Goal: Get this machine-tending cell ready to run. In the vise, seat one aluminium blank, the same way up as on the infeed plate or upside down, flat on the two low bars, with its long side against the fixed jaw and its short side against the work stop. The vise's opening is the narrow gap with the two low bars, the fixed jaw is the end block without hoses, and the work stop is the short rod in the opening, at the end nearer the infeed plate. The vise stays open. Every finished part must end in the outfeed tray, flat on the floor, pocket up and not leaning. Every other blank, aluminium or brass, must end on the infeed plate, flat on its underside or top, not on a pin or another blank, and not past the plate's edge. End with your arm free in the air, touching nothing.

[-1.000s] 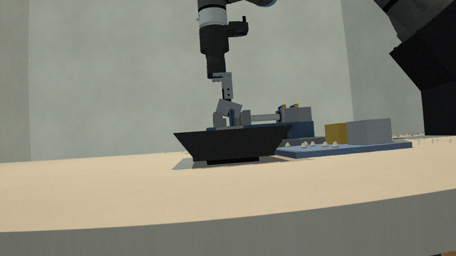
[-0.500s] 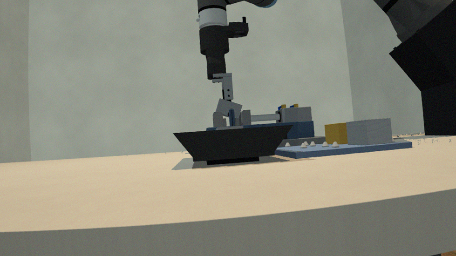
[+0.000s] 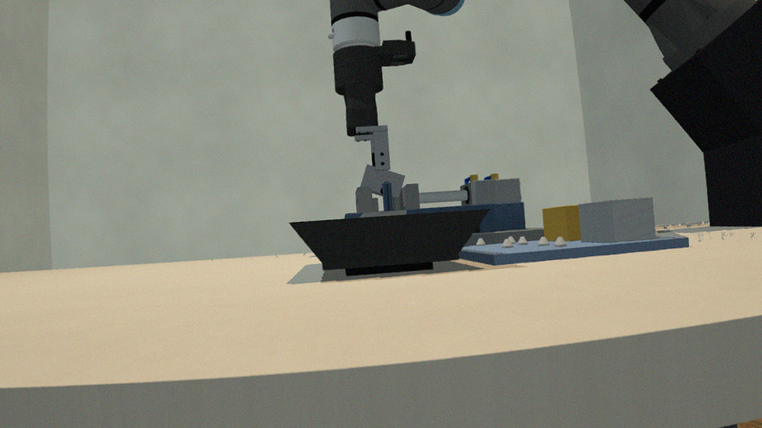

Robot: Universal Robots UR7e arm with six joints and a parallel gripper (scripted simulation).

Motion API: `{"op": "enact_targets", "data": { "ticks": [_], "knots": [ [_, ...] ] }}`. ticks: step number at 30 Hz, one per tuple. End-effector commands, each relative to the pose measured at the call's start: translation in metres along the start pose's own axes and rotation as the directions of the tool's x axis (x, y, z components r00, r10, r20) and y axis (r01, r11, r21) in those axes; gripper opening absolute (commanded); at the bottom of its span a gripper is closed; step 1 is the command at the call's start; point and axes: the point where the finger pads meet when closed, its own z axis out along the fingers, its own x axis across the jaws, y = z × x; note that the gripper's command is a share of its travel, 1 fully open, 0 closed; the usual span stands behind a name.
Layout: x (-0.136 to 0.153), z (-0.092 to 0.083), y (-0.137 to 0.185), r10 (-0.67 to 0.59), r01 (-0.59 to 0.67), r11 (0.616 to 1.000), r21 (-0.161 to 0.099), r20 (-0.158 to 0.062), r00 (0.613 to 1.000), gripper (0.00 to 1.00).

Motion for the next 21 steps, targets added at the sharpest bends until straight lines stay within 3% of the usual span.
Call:
{"op": "enact_targets", "data": {
  "ticks": [1,21],
  "knots": [
    [-0.0002,0.0021,0.0016,-0.001,0.001,1.0,-0.002,0.001,1.0,1.0],
    [-0.0004,0.0066,0.0017,-0.001,0.001,1.0,-0.003,0.002,1.0,1.0]
  ]
}}
